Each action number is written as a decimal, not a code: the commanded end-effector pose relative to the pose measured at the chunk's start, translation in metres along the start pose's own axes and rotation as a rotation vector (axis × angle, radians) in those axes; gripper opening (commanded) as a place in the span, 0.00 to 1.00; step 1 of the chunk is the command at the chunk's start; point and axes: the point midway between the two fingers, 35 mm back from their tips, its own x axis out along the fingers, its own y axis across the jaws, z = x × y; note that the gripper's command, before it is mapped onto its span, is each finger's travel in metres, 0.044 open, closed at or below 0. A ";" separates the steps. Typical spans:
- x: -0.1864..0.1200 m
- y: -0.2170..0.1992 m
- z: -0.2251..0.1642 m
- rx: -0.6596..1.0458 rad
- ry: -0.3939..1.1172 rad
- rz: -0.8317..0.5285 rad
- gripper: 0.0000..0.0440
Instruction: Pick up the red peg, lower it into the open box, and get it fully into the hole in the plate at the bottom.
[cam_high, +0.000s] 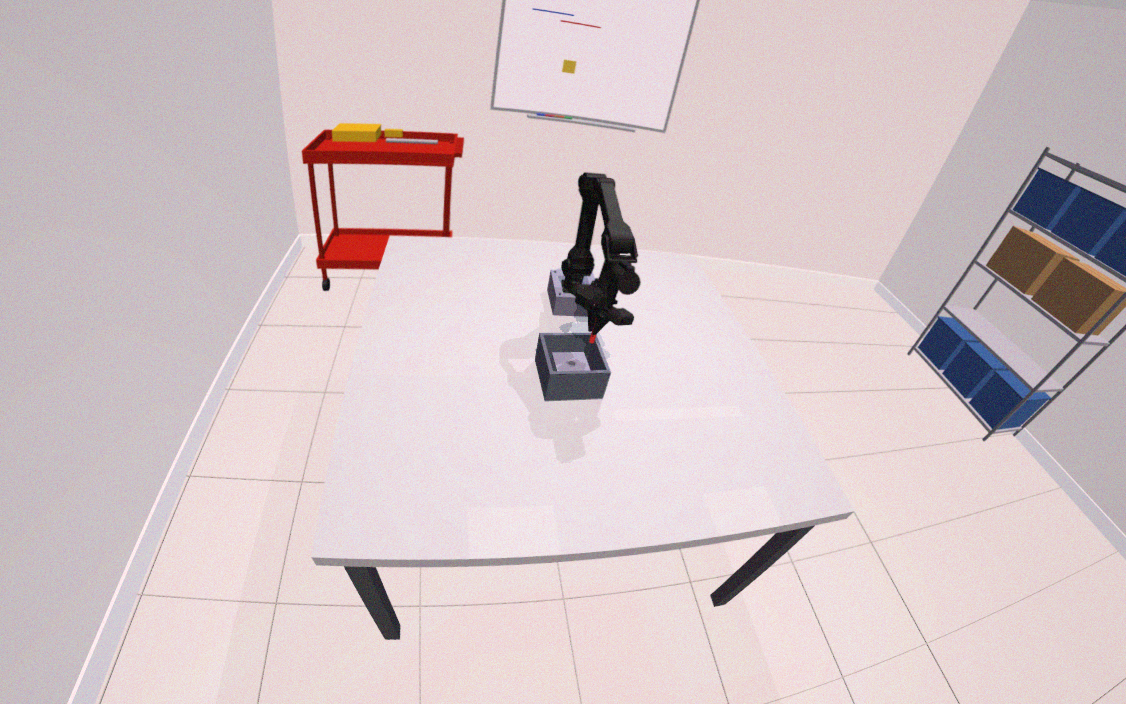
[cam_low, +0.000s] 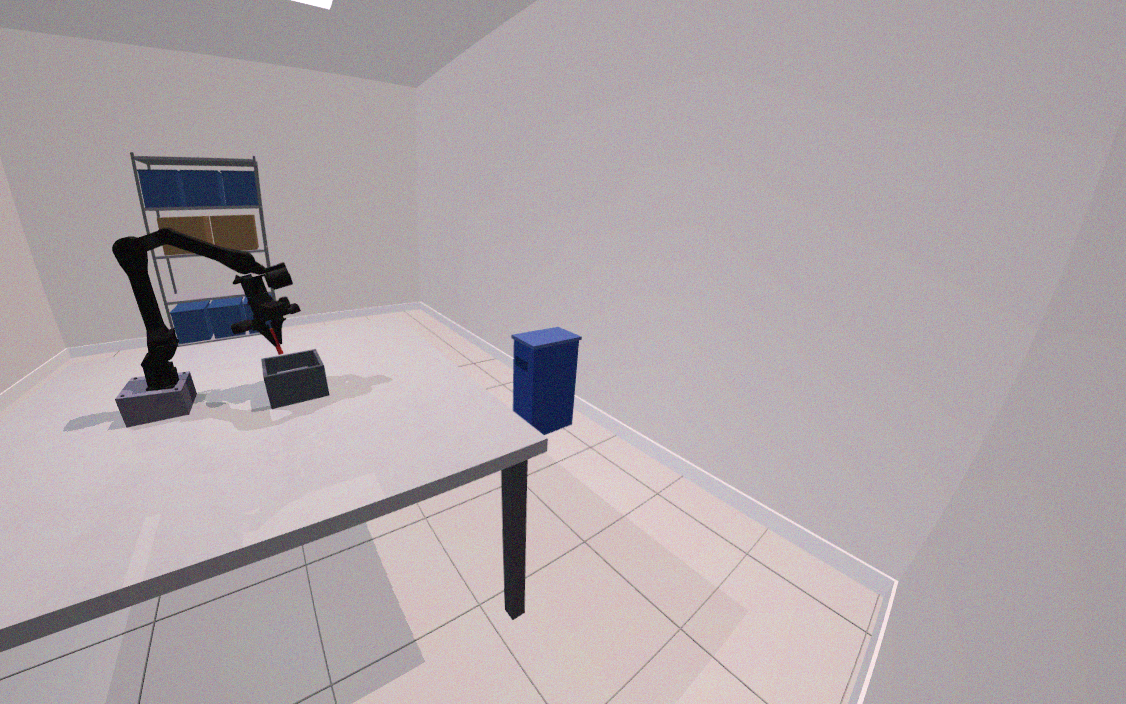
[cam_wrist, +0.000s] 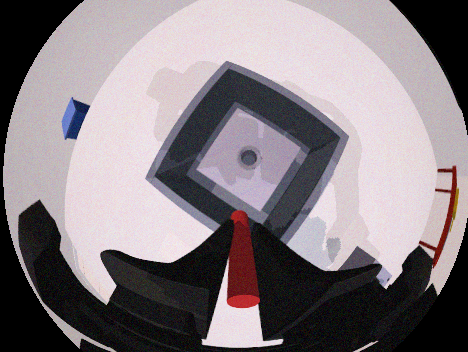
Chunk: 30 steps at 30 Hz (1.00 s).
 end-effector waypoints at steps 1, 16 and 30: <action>0.006 0.003 0.013 0.013 -0.005 0.004 0.00; 0.040 0.002 0.044 0.063 0.023 -0.023 0.02; 0.079 -0.004 0.048 0.011 0.075 -0.096 0.35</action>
